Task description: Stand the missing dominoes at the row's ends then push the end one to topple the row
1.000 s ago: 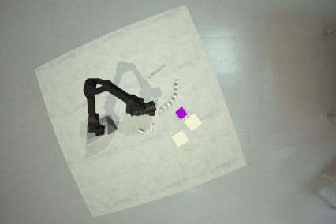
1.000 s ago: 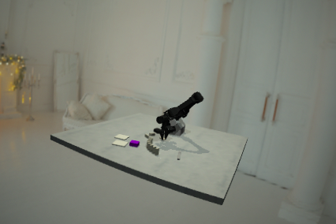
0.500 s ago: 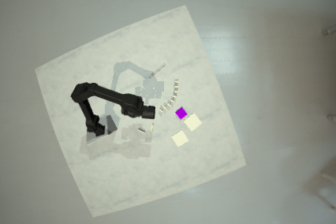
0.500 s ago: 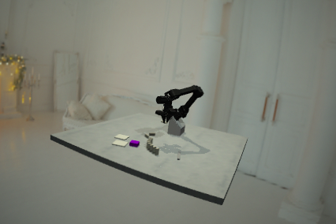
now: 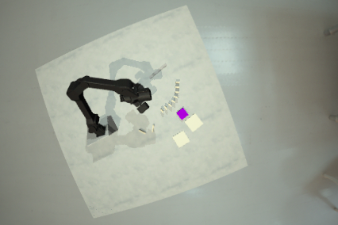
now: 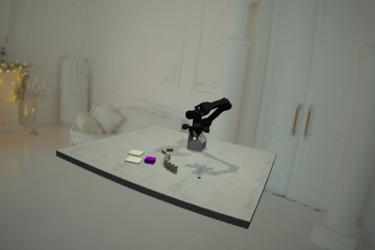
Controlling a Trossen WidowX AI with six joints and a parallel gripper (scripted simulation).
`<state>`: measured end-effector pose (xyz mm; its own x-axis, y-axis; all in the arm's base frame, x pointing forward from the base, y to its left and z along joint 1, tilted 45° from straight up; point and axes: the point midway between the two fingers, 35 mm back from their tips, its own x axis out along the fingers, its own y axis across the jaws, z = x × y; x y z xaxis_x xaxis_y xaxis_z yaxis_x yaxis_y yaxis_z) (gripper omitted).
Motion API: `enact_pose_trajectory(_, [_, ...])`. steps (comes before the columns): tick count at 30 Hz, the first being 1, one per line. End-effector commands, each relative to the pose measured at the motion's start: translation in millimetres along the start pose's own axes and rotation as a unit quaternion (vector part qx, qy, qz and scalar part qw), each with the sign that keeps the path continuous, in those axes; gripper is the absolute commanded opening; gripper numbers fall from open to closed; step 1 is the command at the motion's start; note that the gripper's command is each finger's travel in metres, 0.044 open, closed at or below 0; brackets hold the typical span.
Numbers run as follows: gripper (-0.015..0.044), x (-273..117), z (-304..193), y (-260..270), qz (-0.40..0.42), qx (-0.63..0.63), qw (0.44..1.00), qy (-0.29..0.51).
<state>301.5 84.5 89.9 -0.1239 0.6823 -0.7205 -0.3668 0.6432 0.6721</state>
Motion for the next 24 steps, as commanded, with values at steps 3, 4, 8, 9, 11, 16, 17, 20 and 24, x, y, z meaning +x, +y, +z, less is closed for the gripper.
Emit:
enact_pose_trajectory(3, [0.0107,-4.0,11.6,64.5,0.007,0.278,0.960,-0.005])
enact_pose_trajectory(4, [0.0107,-4.1,11.9,68.4,0.008,0.295,0.955,-0.005])
enact_pose_trajectory(8, [0.0107,-4.1,11.9,69.6,0.008,0.301,0.954,-0.005])
enact_pose_trajectory(9, [0.0107,-4.1,11.9,69.6,0.008,0.301,0.954,-0.005])
enact_pose_trajectory(11, [0.0107,-4.1,11.9,69.6,0.008,0.301,0.954,-0.005])
enact_pose_trajectory(16, [0.0107,-3.3,11.7,69.3,0.006,0.300,0.954,-0.005])
enact_pose_trajectory(17, [0.0107,-1.1,11.0,68.3,-0.002,0.299,0.954,-0.005])
enact_pose_trajectory(20, [0.0107,10.6,7.8,62.3,-0.044,0.289,0.956,-0.009])
enact_pose_trajectory(24, [0.0107,25.1,4.8,54.2,-0.101,0.275,0.956,-0.021])
